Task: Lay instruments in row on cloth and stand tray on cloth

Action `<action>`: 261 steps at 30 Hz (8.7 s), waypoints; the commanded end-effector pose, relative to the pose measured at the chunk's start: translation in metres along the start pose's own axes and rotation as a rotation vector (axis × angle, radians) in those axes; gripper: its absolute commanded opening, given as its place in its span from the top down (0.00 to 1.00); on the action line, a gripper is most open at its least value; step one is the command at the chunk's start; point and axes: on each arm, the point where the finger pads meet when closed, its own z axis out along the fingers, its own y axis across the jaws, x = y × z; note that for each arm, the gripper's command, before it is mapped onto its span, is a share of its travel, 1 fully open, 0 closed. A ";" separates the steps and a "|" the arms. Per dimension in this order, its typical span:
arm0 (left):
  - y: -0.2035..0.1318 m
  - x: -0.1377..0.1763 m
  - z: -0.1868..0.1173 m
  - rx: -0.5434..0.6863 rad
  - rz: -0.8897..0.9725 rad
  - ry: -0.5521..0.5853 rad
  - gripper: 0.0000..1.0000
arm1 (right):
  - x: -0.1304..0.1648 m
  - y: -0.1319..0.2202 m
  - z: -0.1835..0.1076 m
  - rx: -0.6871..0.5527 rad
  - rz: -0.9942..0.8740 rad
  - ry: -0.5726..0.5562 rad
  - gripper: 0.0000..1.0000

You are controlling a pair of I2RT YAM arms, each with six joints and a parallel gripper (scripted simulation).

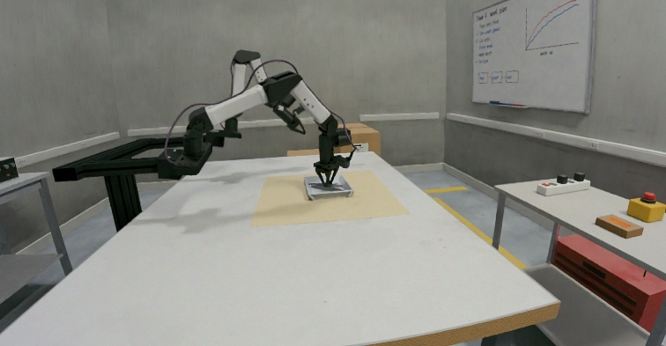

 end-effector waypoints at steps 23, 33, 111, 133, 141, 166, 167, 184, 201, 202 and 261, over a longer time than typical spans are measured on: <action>0.000 -0.005 -0.001 0.000 0.002 -0.015 0.67 | 0.003 0.001 0.027 0.014 -0.013 0.004 1.00; 0.000 -0.005 -0.001 0.000 0.002 -0.015 0.67 | 0.006 -0.001 0.028 0.023 -0.017 0.008 1.00; 0.000 -0.005 -0.001 0.000 0.002 -0.015 0.67 | 0.013 0.017 -0.076 -0.063 -0.081 -0.025 1.00; 0.000 -0.005 -0.001 0.000 0.002 -0.015 0.67 | 0.120 -0.036 -0.036 -0.107 -0.559 -0.065 1.00; 0.000 -0.005 -0.001 0.000 0.002 -0.015 0.67 | 0.138 -0.062 -0.028 -0.089 -0.650 -0.076 1.00; 0.000 -0.005 -0.001 0.000 0.002 -0.015 0.67 | 0.150 -0.091 0.008 -0.019 -0.662 -0.016 1.00; 0.000 -0.005 -0.001 0.000 0.002 -0.015 0.67 | 0.150 -0.091 0.009 -0.019 -0.661 -0.017 1.00; 0.000 -0.005 -0.001 0.000 0.002 -0.015 0.67 | 0.150 -0.091 0.027 -0.013 -0.663 -0.018 1.00; 0.000 -0.005 -0.001 0.000 0.002 -0.015 0.67 | 0.147 -0.090 0.034 -0.013 -0.657 -0.024 1.00; 0.000 -0.005 -0.001 0.000 0.002 -0.015 0.67 | 0.158 -0.101 0.028 0.009 -0.678 0.003 0.68; 0.000 -0.005 -0.001 0.000 0.002 -0.015 0.67 | 0.118 -0.067 -0.071 -0.157 -0.651 -0.079 0.68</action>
